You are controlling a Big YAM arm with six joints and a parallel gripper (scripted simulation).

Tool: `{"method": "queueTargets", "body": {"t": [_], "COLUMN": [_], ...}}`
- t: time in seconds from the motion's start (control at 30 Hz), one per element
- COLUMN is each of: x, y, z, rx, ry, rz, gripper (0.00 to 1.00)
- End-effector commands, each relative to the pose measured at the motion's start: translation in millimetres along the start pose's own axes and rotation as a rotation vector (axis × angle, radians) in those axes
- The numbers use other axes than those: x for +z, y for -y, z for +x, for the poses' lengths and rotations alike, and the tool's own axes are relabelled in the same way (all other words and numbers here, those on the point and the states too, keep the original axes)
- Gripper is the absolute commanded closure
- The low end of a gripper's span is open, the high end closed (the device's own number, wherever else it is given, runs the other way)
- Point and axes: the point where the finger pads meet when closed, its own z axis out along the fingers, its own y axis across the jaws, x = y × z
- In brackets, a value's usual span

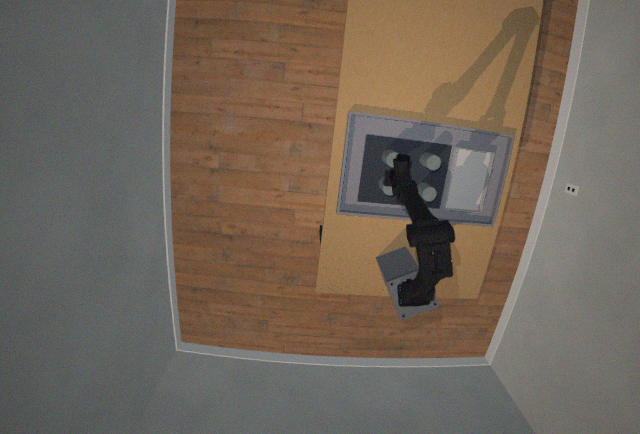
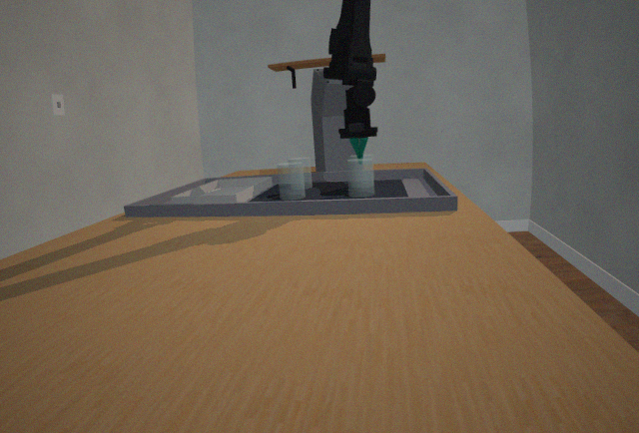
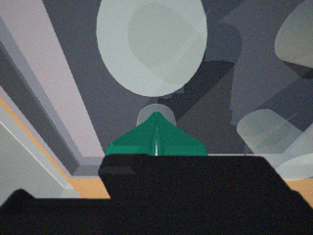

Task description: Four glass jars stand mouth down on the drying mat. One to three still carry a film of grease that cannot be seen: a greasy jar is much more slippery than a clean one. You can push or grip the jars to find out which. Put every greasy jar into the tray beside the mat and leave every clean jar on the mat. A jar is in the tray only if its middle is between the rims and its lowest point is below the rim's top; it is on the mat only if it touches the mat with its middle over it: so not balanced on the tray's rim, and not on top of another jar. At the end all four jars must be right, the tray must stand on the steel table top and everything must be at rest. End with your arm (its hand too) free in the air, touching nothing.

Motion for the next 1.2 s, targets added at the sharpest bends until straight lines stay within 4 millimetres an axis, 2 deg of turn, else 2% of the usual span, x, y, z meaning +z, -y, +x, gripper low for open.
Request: {"method": "queueTargets", "body": {"t": [0.0,1.17], "x": [1.8,1.8], "y": [-5.7,-5.7], "z": [4.0,8.1], "rx": [-0.001,-0.001], "ry": [0.004,0.004], "rz": [-0.004,-0.004], "gripper": [1.00,1.00]}}
